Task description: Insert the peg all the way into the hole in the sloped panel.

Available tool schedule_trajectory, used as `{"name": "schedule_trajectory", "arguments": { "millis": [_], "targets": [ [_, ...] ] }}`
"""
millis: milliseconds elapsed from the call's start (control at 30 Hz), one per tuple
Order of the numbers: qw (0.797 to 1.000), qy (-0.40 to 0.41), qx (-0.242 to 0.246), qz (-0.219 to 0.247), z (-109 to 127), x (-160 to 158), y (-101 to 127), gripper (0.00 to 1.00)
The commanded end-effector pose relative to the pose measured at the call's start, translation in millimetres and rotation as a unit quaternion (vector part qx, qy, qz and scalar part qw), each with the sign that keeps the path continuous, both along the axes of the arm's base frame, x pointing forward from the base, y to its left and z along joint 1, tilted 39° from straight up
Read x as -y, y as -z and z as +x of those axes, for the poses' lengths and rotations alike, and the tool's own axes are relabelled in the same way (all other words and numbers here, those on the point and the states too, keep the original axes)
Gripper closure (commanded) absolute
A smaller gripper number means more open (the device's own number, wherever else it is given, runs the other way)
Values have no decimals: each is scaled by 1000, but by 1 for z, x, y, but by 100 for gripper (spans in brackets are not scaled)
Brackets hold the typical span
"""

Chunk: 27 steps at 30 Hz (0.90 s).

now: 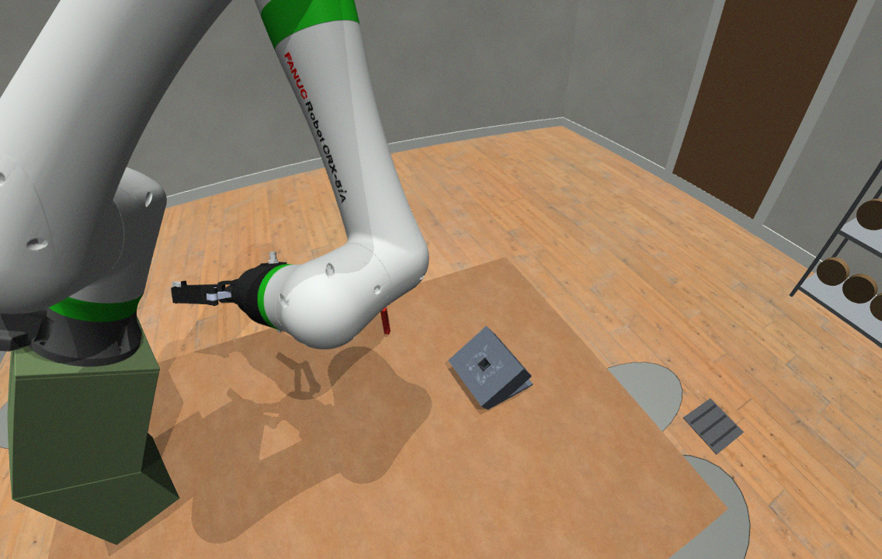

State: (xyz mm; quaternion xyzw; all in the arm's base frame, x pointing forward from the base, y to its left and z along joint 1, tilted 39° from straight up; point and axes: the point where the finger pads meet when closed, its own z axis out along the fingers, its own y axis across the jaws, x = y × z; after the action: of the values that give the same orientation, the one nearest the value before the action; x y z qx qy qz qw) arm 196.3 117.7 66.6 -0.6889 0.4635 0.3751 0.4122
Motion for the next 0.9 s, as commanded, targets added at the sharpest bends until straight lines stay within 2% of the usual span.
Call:
{"name": "schedule_trajectory", "arguments": {
  "millis": [0, 567, 700, 867],
  "targets": [
    [1000, 0, 0, 0, 0, 0, 0, 0],
    [1000, -1, -1, -4, -1, 1, 1, 0],
    [996, -26, -19, -78, -12, 19, 29, 0],
    [981, -51, -26, -186, -17, 53, 62, 0]
  ]
}}
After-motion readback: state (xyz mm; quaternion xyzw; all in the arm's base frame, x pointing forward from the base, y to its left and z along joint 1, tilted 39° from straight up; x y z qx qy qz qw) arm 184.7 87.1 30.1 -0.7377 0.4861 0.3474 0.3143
